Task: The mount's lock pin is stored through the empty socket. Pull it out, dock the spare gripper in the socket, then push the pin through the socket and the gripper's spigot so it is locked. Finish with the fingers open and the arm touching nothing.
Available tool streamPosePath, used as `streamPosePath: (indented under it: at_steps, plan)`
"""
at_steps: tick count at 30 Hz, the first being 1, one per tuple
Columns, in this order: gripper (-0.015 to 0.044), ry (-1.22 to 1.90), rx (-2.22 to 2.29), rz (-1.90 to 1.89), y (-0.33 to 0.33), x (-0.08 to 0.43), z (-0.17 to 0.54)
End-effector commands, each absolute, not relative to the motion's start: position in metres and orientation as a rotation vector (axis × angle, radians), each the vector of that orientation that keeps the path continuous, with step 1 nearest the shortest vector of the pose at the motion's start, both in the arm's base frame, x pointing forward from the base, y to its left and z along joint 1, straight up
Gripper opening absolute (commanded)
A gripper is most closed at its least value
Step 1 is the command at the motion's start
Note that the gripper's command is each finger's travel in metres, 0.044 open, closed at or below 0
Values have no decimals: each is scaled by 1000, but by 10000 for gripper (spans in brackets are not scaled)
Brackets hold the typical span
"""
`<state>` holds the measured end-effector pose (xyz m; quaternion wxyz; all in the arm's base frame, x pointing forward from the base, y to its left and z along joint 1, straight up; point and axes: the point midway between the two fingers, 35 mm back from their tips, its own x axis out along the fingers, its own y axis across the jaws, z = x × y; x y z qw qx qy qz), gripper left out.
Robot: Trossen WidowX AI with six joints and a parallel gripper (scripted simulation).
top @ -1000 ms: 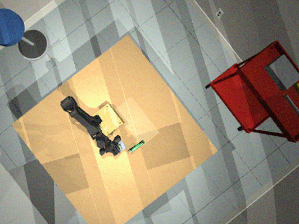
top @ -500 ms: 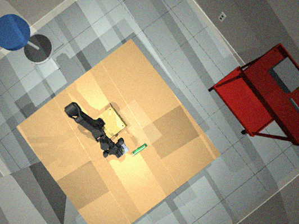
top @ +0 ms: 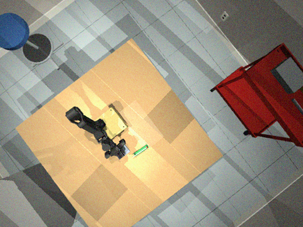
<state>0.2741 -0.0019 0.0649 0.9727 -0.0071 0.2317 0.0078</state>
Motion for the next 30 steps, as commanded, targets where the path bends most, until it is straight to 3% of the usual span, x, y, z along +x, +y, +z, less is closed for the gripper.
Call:
streamPosePath:
  at_steps: [1,8,25,30]
  plan:
    - [0,469,-14,16,-2,274,65]
    - [0,469,-14,16,-2,274,65]
    - [440,469,-14,16,-2,274,65]
    - [440,469,-14,16,-2,274,68]
